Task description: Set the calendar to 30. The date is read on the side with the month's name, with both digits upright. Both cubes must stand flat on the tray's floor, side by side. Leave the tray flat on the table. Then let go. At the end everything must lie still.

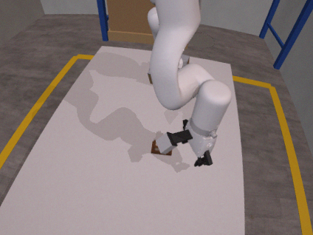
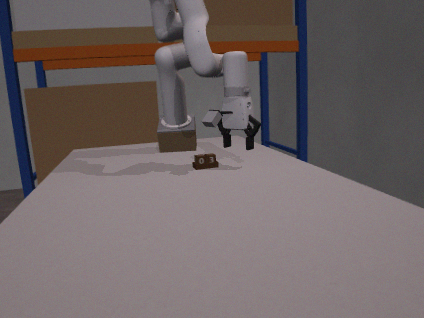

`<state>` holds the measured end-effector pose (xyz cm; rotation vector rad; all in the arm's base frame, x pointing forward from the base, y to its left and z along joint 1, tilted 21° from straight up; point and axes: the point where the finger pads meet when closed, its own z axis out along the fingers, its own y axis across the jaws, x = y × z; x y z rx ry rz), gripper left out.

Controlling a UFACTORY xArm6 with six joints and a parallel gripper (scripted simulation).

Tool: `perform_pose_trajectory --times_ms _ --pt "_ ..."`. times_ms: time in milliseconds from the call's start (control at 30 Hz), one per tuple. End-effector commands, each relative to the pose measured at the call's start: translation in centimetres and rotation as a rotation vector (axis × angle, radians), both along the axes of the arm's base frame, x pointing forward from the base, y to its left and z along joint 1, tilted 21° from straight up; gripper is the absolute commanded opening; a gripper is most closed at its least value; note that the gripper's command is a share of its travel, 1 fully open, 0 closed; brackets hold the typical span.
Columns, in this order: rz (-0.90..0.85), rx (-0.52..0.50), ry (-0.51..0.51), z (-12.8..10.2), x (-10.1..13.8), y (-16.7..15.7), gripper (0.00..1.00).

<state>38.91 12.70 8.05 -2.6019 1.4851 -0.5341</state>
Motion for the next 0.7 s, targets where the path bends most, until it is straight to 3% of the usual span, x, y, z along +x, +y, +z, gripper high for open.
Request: perform_pose_trajectory --times_ms 0,300,667 --pt "-0.046 0.015 -0.013 0.9 2.2 -0.1 1.0" --pt "-0.046 0.015 -0.013 0.5 2.4 -0.1 1.0" --pt "-0.046 0.015 -0.013 -2.2 3.4 -0.4 1.0"
